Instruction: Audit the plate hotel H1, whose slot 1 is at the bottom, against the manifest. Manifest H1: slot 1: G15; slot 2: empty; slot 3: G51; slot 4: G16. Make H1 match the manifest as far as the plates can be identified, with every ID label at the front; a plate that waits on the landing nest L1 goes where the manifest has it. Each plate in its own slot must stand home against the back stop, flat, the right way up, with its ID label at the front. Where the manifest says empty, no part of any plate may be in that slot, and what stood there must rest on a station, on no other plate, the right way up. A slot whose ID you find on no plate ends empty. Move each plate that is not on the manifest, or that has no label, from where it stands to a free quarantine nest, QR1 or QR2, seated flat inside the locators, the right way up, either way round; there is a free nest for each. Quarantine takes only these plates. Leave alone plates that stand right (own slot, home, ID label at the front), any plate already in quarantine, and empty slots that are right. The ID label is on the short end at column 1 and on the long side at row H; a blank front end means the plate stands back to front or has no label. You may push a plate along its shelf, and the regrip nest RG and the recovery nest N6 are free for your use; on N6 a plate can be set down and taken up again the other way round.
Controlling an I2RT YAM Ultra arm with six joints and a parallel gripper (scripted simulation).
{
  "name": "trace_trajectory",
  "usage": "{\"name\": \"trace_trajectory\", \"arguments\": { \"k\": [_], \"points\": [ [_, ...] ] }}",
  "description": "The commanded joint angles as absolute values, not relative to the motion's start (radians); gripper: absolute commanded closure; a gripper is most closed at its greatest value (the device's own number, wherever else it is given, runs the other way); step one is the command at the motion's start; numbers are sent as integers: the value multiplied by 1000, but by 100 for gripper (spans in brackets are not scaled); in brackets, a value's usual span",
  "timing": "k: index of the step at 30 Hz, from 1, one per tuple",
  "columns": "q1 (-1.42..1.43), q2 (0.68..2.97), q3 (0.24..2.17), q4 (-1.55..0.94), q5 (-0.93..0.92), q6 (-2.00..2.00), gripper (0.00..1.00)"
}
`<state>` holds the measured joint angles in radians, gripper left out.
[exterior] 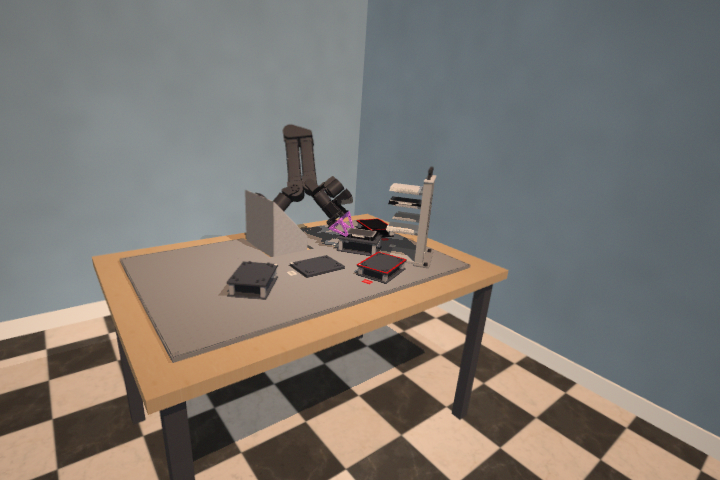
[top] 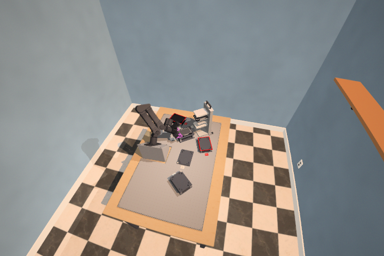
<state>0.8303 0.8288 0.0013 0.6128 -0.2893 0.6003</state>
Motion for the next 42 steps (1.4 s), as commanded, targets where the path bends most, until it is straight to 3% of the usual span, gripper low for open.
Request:
{"name": "trace_trajectory", "arguments": {
  "k": [1, 2, 16, 42],
  "points": [
    [836, 846, 3, 633, -277, 605, 7],
    [836, 846, 3, 633, -277, 605, 0],
    [836, 846, 3, 633, -277, 605, 0],
    [635, 484, 80, 213, -469, 559, 0]
  ]
}}
